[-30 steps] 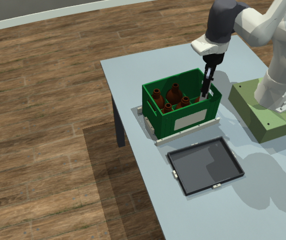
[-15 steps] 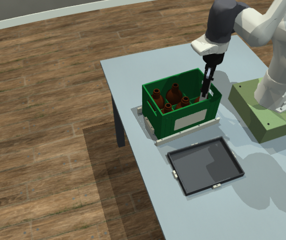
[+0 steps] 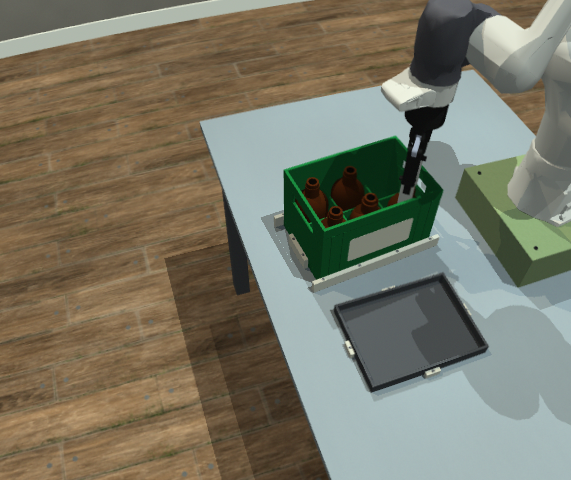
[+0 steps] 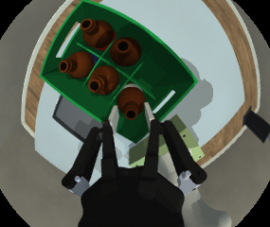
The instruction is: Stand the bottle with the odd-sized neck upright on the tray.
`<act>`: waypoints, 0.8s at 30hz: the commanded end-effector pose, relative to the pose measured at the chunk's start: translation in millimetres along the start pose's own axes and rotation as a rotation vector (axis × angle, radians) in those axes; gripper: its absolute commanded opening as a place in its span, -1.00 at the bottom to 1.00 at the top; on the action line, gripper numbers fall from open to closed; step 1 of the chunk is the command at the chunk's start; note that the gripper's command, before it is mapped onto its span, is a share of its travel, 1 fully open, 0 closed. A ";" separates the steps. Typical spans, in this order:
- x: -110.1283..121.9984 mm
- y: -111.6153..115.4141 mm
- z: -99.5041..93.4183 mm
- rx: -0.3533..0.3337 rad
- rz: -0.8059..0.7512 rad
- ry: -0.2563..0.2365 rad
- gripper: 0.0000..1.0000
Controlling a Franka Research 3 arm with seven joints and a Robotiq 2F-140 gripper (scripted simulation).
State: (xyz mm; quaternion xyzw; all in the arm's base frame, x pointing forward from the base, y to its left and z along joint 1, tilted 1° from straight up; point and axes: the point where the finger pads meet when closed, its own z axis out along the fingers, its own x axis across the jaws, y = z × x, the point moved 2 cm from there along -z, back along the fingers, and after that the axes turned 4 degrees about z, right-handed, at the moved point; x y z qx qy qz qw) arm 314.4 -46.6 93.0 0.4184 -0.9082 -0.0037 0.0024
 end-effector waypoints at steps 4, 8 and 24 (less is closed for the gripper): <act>0.5 0.4 -3.6 0.000 -0.008 0.002 -0.12; 0.4 0.4 -10.4 0.000 -0.008 0.002 -0.12; 0.4 0.4 -54.8 0.000 -0.008 0.002 -0.12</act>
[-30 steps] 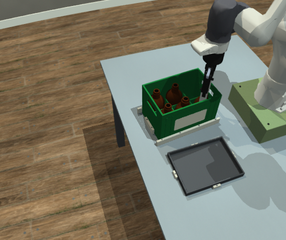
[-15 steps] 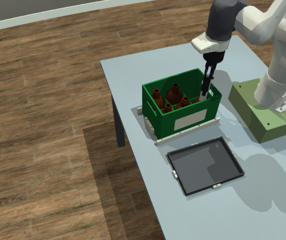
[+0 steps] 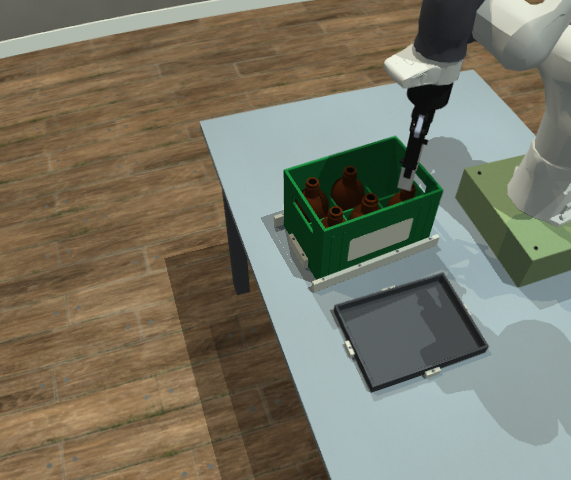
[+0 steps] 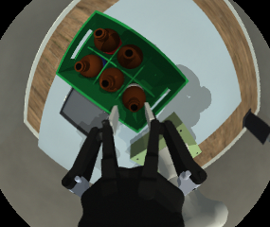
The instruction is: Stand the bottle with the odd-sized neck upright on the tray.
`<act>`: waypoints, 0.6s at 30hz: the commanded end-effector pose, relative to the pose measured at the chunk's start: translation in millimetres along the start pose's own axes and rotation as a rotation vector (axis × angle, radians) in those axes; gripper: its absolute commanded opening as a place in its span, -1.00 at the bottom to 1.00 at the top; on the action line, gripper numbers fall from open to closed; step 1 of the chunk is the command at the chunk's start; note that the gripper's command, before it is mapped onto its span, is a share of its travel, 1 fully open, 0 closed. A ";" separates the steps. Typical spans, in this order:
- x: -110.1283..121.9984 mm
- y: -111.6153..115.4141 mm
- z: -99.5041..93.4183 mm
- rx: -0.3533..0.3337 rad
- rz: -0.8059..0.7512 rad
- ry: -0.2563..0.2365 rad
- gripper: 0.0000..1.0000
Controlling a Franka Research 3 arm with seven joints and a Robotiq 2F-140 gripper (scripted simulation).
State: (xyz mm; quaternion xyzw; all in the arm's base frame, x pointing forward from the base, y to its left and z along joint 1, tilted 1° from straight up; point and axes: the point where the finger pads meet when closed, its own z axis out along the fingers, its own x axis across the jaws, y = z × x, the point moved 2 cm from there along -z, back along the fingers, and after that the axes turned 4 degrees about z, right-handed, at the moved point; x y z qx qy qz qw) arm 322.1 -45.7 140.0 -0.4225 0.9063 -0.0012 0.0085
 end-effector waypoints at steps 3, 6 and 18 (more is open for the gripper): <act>5.6 5.0 -18.5 -0.018 0.001 0.017 -0.12; 5.5 4.9 -27.2 -0.018 0.001 0.017 -0.12; 5.3 4.7 -38.1 -0.018 0.001 0.017 -0.12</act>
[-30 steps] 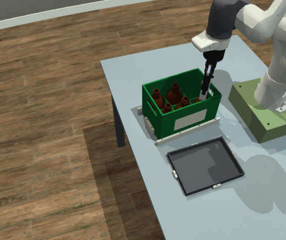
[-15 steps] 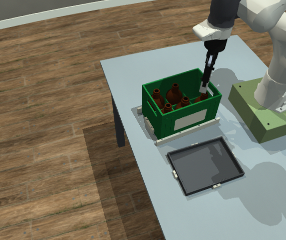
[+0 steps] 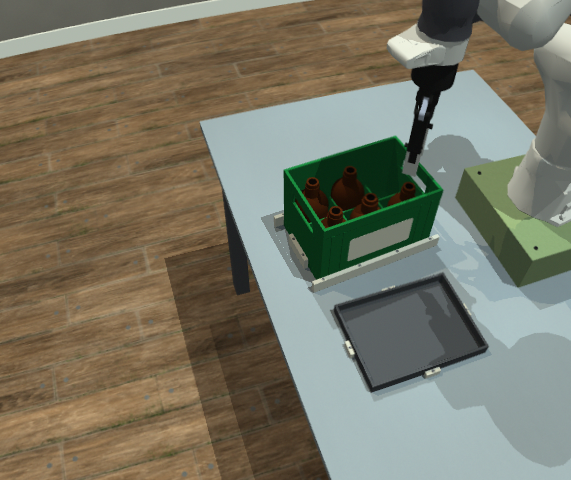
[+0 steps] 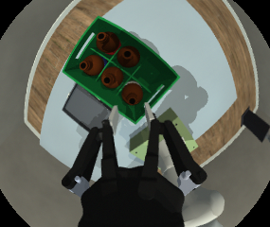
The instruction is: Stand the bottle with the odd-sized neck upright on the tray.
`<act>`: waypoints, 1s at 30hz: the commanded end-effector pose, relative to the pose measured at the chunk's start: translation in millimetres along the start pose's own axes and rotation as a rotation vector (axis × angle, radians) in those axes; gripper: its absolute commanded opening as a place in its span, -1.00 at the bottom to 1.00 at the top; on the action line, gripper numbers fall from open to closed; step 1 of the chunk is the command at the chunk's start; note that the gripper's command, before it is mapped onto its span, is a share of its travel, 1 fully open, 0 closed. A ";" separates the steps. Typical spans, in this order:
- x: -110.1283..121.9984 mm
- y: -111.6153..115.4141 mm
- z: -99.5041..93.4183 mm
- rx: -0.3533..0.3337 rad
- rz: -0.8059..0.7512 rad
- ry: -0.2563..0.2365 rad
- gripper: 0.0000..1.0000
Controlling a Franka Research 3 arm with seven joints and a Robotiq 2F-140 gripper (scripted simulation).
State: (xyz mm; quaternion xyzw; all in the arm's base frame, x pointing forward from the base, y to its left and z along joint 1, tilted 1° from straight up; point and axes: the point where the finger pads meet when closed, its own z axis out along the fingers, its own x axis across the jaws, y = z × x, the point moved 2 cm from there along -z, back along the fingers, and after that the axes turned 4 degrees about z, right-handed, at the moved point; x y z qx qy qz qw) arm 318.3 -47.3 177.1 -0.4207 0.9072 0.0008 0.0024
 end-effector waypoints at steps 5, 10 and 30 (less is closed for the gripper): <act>2.2 3.1 -0.8 -0.010 -0.003 0.008 -0.80; 2.2 3.1 -0.8 -0.010 -0.003 0.008 -0.80; 2.2 3.1 -0.8 -0.010 -0.003 0.008 -0.80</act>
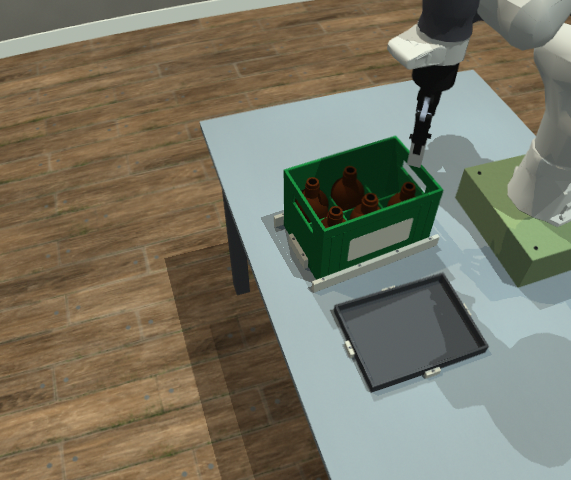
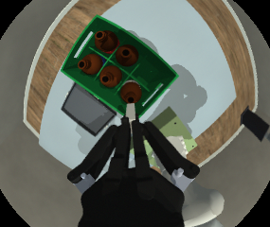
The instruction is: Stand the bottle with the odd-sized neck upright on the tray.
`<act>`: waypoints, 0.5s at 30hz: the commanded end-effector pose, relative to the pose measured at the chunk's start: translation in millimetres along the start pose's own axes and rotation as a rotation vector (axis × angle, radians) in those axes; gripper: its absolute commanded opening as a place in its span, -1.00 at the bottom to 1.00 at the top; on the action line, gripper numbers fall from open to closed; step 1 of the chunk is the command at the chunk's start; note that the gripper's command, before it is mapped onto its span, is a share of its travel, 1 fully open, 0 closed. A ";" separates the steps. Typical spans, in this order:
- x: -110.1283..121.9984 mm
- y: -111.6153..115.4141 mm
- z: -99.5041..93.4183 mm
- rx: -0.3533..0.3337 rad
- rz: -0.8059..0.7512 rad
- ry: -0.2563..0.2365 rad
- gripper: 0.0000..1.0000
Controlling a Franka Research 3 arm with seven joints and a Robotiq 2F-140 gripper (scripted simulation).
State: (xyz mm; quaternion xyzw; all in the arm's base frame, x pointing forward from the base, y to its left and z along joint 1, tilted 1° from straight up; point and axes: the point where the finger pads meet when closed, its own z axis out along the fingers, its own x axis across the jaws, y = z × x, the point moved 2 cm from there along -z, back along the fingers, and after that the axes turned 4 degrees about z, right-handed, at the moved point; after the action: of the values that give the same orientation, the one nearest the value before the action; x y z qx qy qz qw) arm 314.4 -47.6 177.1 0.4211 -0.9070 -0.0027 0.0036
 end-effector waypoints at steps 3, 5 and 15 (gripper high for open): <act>-0.6 0.4 -0.9 -0.001 -0.002 -0.001 -0.80; -0.6 0.4 -0.9 -0.001 -0.002 -0.001 -0.80; -59.9 -56.0 -1.4 0.004 -0.001 0.000 -0.80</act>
State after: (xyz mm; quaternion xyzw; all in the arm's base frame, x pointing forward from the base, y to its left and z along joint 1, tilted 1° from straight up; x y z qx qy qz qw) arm 370.0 -42.1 179.8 0.4206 -0.9072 0.0016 0.0111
